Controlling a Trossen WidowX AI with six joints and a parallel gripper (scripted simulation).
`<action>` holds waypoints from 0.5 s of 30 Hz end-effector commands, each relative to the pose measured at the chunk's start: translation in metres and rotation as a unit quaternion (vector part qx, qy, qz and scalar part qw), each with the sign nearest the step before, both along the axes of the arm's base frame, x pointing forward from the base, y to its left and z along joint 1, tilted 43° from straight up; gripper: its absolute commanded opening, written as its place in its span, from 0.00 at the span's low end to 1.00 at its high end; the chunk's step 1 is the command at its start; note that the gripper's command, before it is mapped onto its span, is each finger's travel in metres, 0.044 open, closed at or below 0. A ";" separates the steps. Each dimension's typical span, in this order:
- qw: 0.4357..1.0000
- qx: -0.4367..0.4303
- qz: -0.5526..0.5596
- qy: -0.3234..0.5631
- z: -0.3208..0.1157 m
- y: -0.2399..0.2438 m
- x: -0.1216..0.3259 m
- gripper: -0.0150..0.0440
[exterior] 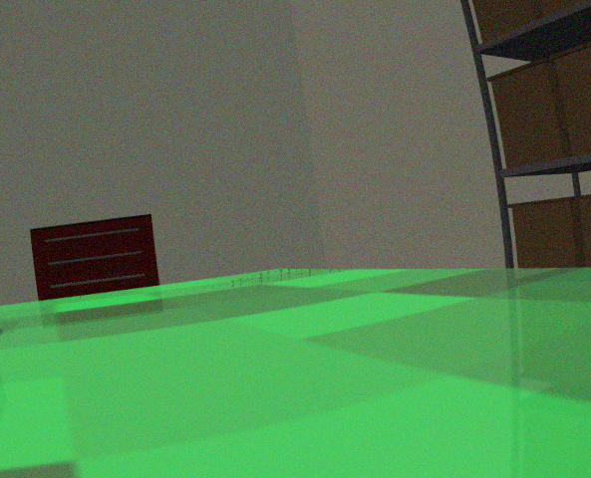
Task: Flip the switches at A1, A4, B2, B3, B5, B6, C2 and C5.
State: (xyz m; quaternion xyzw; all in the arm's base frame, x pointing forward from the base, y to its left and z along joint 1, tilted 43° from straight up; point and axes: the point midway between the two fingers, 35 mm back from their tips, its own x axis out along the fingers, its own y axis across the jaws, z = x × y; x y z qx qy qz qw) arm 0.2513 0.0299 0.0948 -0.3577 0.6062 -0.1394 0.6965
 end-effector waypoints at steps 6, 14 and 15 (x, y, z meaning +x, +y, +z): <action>1.000 -0.001 0.004 -0.006 -0.010 -0.011 0.004 0.25; 1.000 -0.001 0.004 -0.006 -0.015 -0.015 0.005 0.25; 1.000 -0.001 0.004 -0.006 -0.016 -0.016 0.006 0.25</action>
